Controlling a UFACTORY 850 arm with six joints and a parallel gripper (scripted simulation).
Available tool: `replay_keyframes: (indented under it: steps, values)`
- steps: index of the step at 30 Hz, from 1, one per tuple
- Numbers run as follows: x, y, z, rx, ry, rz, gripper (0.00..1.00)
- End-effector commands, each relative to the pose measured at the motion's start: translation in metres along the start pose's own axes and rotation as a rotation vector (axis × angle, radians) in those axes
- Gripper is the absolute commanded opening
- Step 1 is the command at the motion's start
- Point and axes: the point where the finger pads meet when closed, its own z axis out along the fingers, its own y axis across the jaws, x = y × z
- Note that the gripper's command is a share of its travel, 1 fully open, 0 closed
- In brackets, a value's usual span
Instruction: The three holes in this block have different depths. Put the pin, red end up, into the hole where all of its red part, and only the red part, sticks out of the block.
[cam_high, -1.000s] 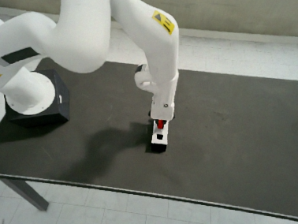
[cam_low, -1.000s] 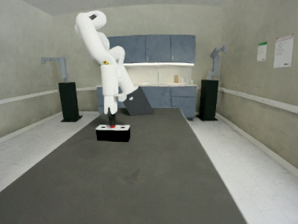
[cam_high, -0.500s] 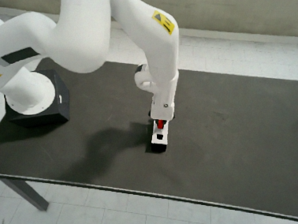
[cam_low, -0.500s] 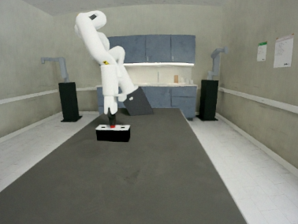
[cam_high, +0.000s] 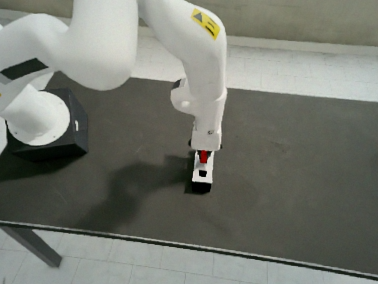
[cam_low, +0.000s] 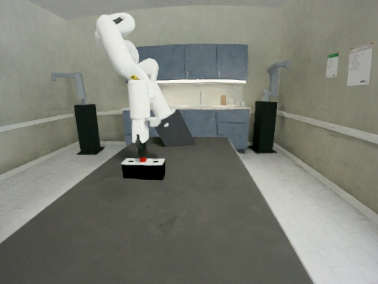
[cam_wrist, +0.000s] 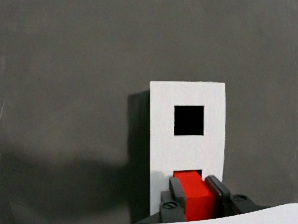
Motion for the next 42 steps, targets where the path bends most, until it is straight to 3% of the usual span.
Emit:
replay_keyframes:
  steps: [1, 7, 8, 24, 25, 41, 42]
  values:
    - [0.0, 0.001, -0.001, -0.001, 0.0, 0.0, 0.0]
    - [0.0, 0.001, -0.001, -0.001, 0.0, 0.0, 0.0]
    - [0.0, 0.0, -0.011, -0.001, 0.0, 0.0, 0.0]
    - [0.0, 0.0, -0.011, -0.001, 0.0, 0.0, 0.0]
    - [0.0, 0.001, -0.026, -0.001, 0.0, 0.0, 0.0]
    - [0.0, 0.001, -0.026, -0.001, 0.0, 0.0, 0.0]
    - [-0.001, 0.0, -0.042, -0.001, 0.0, 0.0, 0.0]
